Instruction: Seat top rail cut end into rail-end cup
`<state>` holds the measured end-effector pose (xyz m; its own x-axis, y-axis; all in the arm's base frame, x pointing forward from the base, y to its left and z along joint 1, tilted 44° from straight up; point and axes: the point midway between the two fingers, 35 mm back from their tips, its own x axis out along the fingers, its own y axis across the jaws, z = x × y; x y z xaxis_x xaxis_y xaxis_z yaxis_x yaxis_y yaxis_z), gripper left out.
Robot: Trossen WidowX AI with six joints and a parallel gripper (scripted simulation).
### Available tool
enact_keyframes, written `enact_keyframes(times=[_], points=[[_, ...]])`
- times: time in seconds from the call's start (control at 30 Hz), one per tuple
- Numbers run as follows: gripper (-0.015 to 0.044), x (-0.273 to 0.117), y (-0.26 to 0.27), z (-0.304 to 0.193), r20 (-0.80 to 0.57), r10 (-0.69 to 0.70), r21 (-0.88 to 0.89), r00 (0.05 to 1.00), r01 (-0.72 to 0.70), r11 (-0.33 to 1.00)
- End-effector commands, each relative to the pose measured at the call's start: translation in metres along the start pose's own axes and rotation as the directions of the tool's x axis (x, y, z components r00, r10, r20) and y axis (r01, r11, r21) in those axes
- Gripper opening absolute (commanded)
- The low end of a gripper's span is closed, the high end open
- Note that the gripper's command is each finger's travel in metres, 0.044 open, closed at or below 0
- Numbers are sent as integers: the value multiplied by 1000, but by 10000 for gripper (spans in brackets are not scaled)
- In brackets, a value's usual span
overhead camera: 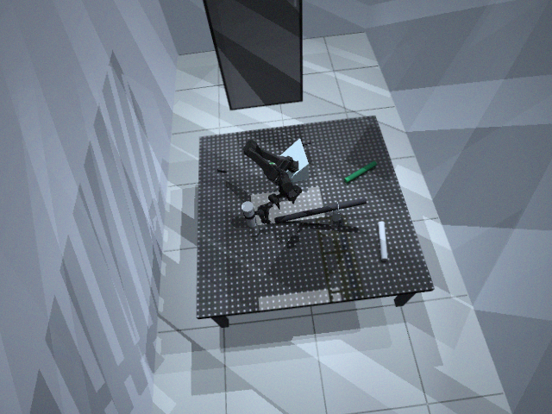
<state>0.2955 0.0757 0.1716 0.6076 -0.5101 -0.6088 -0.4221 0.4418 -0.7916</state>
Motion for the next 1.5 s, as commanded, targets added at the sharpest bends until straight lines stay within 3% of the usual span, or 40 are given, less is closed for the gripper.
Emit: enact_keyframes(times=[0.0,0.7,0.8,0.9,1.07,1.17,1.3,1.47], points=[[440,-39,22,29,23,-93,525,995,67,848],[440,-41,23,30,25,-99,575,995,67,815],[440,-36,24,31,1,-83,643,997,63,764],[440,-24,27,33,-60,-42,785,997,73,615],[440,2,34,36,-190,51,963,980,177,201],[440,18,39,35,-269,110,958,957,278,-73],[440,39,45,33,-367,184,818,912,410,-403],[440,42,46,33,-383,197,780,903,430,-455]])
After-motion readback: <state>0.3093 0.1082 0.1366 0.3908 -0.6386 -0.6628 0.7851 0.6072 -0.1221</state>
